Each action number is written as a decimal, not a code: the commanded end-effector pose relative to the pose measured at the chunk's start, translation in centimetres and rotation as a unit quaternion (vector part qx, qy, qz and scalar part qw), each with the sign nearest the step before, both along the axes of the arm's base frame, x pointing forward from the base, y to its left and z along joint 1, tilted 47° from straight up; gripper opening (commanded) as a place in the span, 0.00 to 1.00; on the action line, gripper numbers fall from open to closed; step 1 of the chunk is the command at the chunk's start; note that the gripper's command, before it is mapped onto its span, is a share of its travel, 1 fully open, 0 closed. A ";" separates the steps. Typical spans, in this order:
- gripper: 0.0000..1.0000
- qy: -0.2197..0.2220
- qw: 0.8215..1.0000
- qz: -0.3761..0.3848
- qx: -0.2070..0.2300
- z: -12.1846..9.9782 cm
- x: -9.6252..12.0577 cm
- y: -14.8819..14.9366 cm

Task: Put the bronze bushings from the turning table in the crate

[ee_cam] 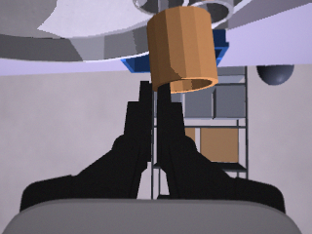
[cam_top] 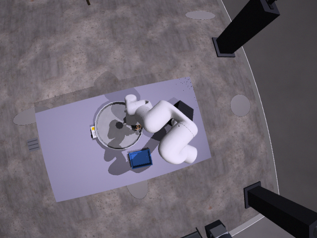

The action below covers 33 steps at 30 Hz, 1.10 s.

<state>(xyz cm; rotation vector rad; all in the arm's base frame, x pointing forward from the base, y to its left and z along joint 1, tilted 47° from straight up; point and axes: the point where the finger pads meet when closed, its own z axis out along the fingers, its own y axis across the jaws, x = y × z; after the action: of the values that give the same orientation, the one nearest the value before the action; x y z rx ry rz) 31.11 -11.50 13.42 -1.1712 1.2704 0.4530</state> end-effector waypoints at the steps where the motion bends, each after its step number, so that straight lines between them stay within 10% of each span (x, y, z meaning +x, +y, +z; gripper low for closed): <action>1: 0.00 -0.001 1.000 -0.003 -0.002 1.9 0.1 2.4; 33: 0.00 -0.001 1.000 -0.003 -0.002 13.0 0.7 18.4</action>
<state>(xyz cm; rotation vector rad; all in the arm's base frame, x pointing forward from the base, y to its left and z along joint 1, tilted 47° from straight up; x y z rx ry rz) 31.31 4.48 24.41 -1.1768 1.2536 0.4668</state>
